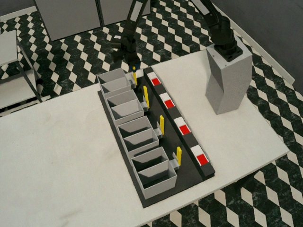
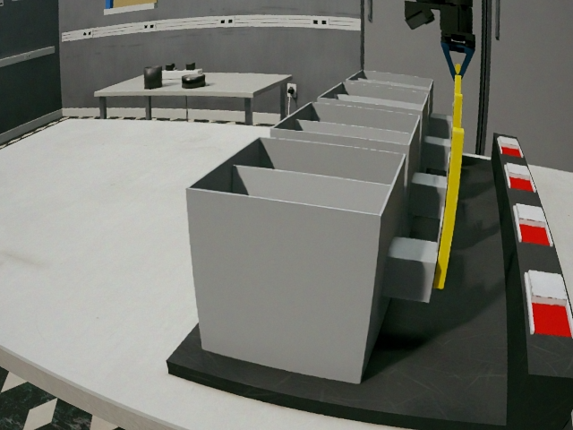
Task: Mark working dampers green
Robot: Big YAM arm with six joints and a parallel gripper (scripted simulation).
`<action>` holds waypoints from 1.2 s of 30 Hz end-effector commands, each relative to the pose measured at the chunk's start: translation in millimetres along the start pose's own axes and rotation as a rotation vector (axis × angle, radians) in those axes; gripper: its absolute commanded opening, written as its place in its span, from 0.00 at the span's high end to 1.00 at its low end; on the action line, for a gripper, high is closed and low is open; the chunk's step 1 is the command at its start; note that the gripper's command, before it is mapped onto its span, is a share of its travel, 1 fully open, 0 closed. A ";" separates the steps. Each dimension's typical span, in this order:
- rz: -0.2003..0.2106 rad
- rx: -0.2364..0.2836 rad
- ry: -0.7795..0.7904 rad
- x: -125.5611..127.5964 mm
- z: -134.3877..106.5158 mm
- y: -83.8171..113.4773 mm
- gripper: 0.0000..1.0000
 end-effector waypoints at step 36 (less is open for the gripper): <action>0.037 0.009 -0.004 -15.3 5.9 -3.4 0.83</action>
Point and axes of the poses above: the point where the finger pads meet when closed, its own y axis back along the fingers, its own x axis across the jaws, z = x × y, the point moved 2 cm from there along y, back along the fingers, and after that the axes turned 14 degrees about -y, right-handed, at the moved point
